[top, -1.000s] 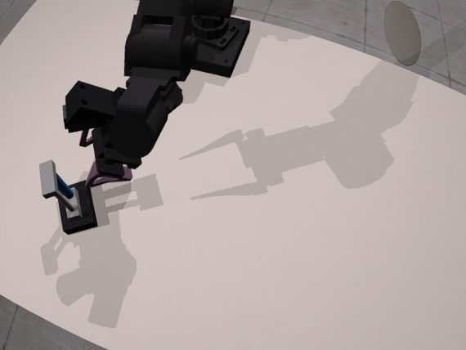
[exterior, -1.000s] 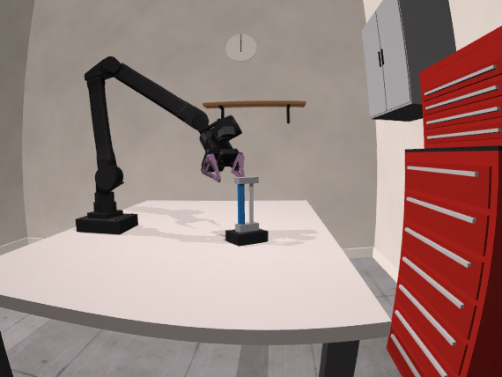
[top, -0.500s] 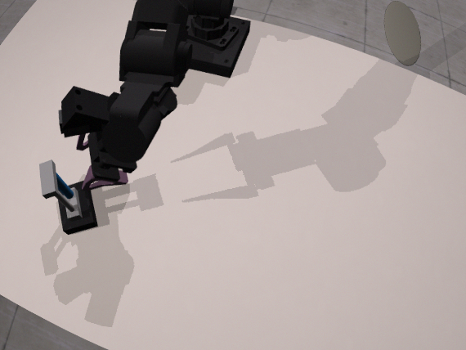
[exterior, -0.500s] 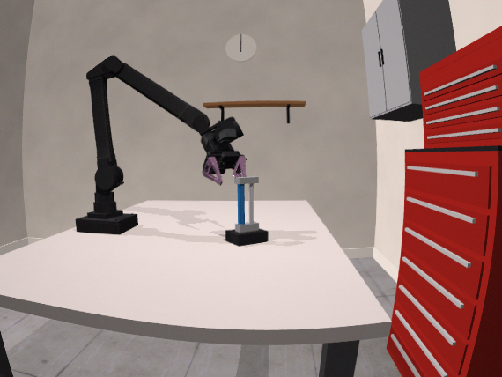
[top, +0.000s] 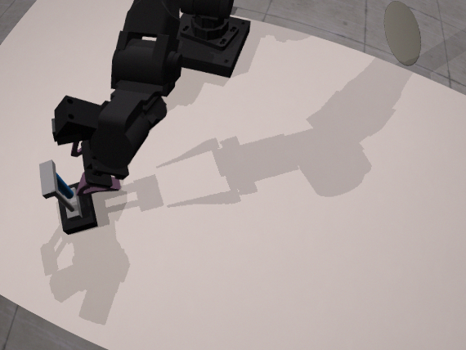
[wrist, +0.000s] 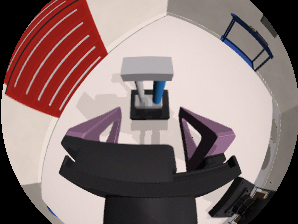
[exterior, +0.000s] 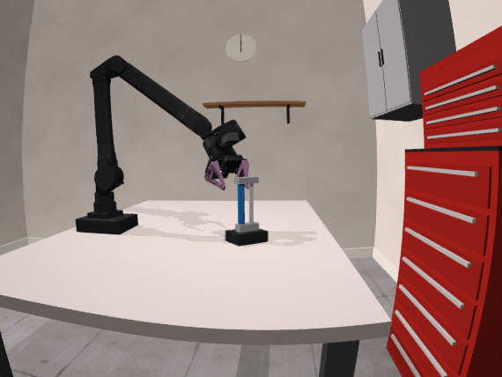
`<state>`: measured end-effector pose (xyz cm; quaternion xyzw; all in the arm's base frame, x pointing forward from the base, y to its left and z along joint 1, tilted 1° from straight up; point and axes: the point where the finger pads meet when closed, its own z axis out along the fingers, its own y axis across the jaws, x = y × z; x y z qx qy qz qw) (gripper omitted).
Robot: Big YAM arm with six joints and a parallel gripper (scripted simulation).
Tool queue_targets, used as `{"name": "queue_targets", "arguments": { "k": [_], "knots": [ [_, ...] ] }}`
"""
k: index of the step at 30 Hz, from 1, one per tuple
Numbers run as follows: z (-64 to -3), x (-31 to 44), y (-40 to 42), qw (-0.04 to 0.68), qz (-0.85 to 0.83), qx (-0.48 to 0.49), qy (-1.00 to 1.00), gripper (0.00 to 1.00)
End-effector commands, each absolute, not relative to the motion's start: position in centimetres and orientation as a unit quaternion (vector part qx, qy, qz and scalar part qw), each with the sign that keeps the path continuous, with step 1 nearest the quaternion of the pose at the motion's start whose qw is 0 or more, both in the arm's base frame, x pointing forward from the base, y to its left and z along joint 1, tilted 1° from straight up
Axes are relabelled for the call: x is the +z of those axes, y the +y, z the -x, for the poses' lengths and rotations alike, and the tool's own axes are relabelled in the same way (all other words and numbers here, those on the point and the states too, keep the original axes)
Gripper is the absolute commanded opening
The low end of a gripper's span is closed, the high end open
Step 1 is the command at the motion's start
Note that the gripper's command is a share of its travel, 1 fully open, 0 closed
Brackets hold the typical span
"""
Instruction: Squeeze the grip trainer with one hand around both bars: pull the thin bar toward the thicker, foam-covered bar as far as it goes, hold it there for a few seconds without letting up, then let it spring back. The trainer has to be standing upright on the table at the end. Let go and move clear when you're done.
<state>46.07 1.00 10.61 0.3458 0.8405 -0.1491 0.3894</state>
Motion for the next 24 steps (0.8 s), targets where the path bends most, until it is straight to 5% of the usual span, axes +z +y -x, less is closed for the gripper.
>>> {"name": "queue_targets", "arguments": {
  "k": [1, 24],
  "knots": [
    [-47.2, 10.4, 0.4, 0.395, -0.344, -0.149, 0.838, 0.76],
    [-51.2, 9.3, -1.6, 0.410, -0.348, -0.140, 0.831, 0.76]
  ]
}}
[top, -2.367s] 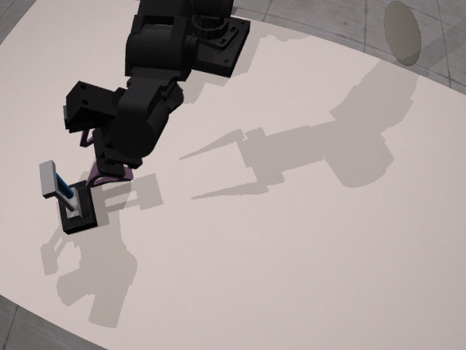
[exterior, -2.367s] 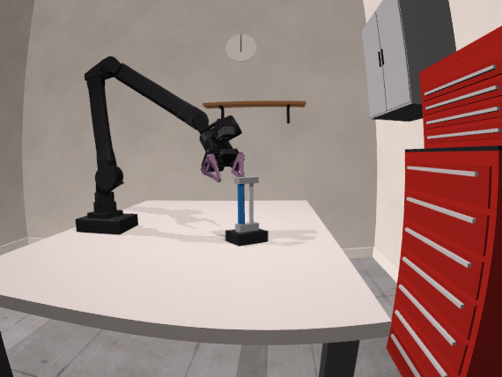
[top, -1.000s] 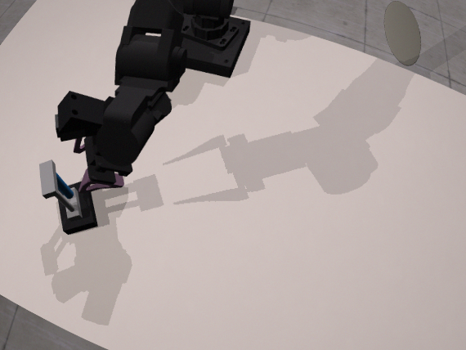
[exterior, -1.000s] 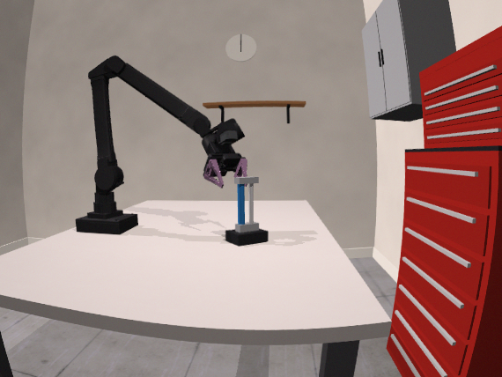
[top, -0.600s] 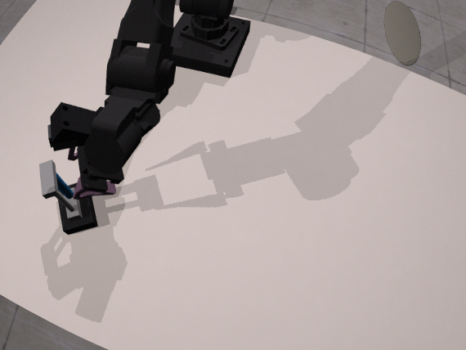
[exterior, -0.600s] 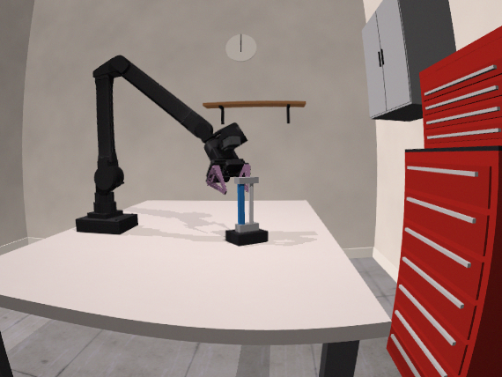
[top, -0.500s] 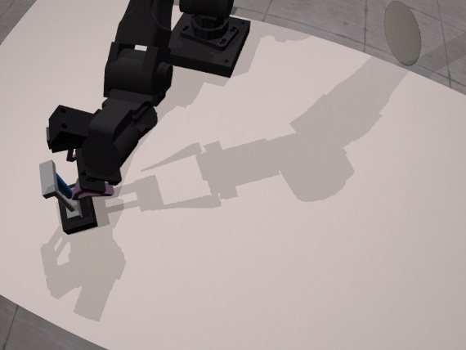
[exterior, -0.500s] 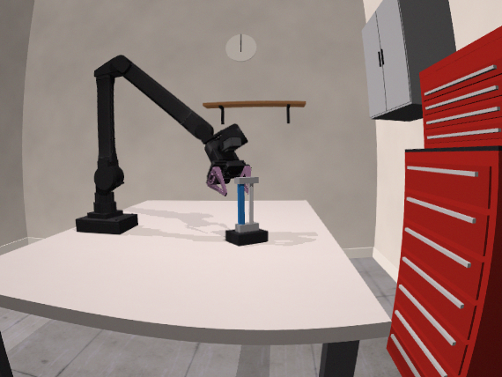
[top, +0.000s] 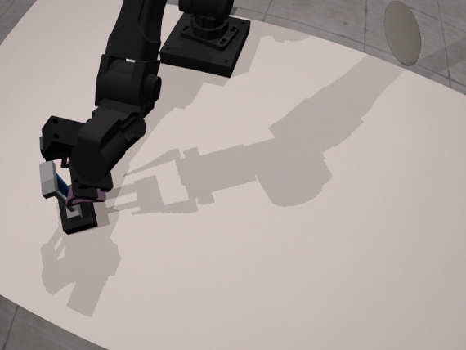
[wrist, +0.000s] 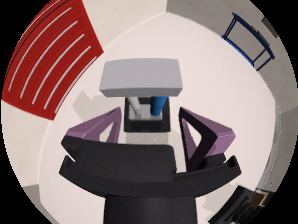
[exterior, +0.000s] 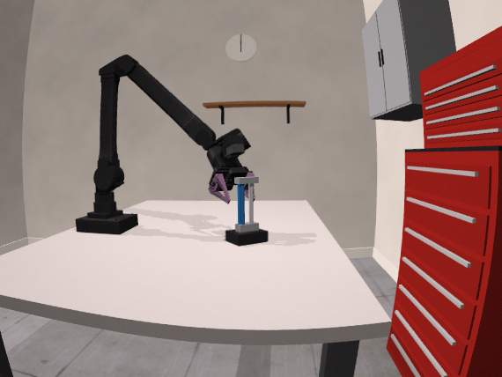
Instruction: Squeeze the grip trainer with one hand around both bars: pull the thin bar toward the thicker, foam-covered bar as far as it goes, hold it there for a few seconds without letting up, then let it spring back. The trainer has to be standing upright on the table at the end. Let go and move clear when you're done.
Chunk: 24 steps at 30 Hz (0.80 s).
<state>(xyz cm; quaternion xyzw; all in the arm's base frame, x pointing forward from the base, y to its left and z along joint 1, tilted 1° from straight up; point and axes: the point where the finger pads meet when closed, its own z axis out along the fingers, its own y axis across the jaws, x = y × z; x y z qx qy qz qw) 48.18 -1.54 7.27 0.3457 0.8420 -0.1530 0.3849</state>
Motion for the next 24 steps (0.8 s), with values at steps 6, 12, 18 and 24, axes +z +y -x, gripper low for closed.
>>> {"name": "queue_targets", "arguments": {
  "k": [6, 12, 18, 24],
  "knots": [
    [-51.5, 8.9, -2.0, 0.410, -0.348, -0.141, 0.831, 0.76],
    [-51.9, 8.4, -2.4, 0.411, -0.348, -0.141, 0.831, 0.76],
    [-52.1, 8.5, -2.4, 0.414, -0.347, -0.139, 0.830, 0.76],
    [-52.2, 7.9, -2.7, 0.411, -0.348, -0.141, 0.831, 0.76]
  ]
}}
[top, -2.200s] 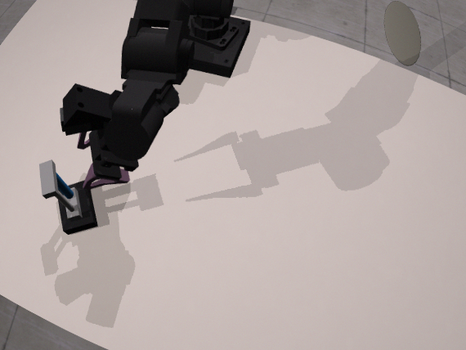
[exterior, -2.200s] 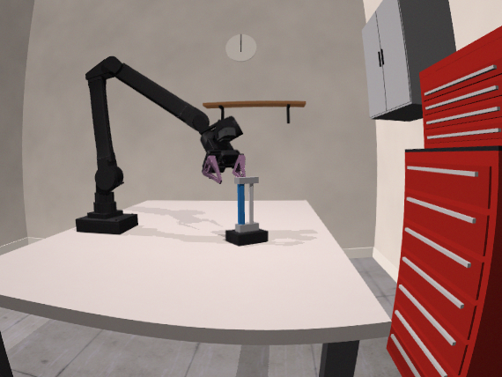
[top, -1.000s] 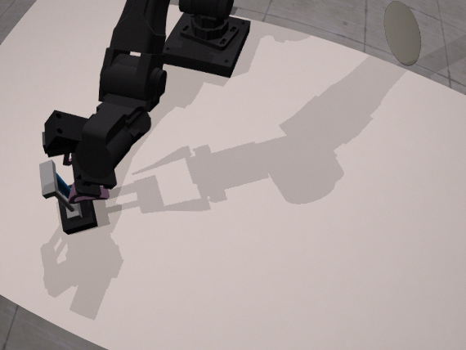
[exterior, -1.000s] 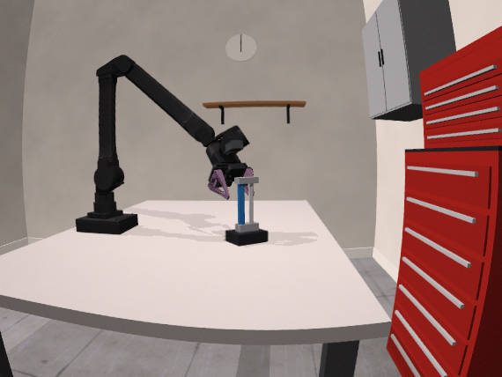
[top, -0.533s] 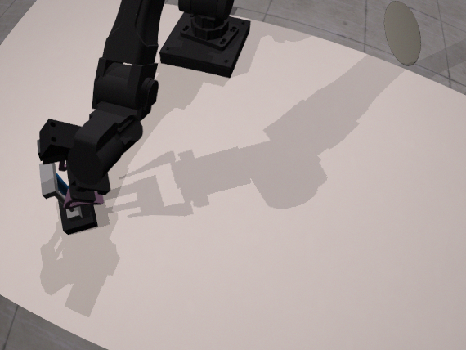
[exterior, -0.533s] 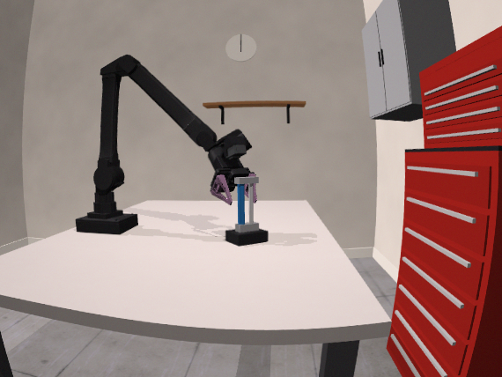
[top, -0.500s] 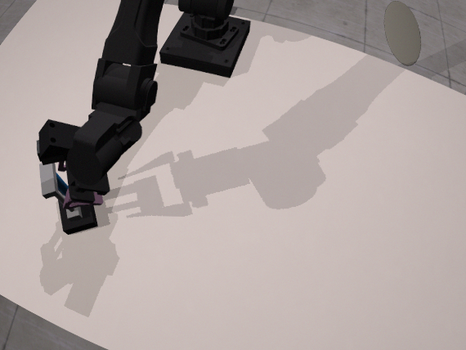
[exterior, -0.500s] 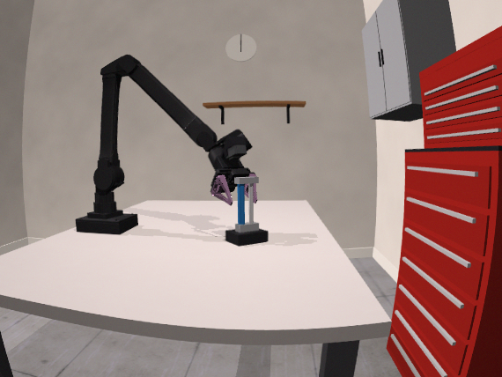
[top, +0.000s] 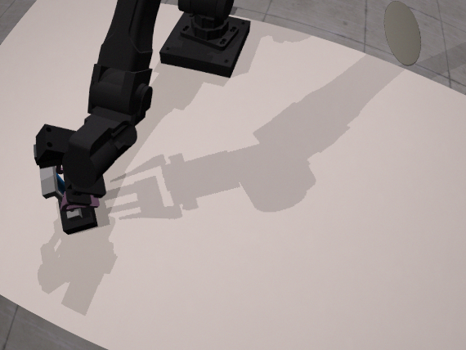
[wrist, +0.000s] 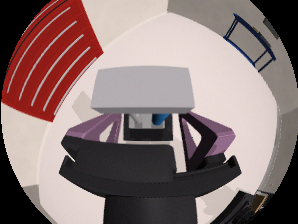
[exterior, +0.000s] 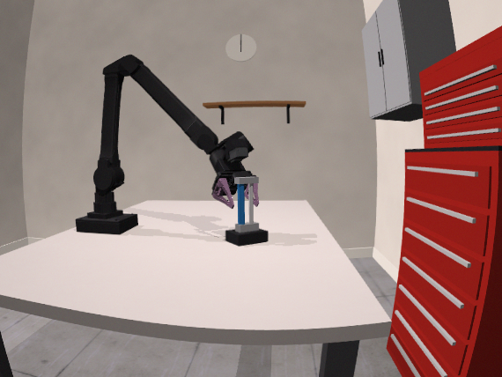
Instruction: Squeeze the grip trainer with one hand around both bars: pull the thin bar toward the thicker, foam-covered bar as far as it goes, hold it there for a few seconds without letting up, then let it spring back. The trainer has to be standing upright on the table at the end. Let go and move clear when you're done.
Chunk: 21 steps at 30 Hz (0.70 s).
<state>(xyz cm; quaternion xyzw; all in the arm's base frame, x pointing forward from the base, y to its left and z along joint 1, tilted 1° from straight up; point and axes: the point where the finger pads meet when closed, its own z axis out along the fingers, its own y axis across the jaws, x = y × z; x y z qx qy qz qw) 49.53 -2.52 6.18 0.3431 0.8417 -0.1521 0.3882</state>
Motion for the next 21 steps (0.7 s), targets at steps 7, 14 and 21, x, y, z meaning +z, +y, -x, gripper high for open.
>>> {"name": "queue_targets", "arguments": {
  "k": [7, 14, 21],
  "knots": [
    [-52.32, 8.24, -2.52, 0.414, -0.347, -0.139, 0.830, 0.76],
    [-52.32, 8.22, -2.53, 0.414, -0.347, -0.139, 0.830, 0.76],
    [-52.32, 8.22, -2.53, 0.414, -0.347, -0.139, 0.830, 0.76]
  ]
}}
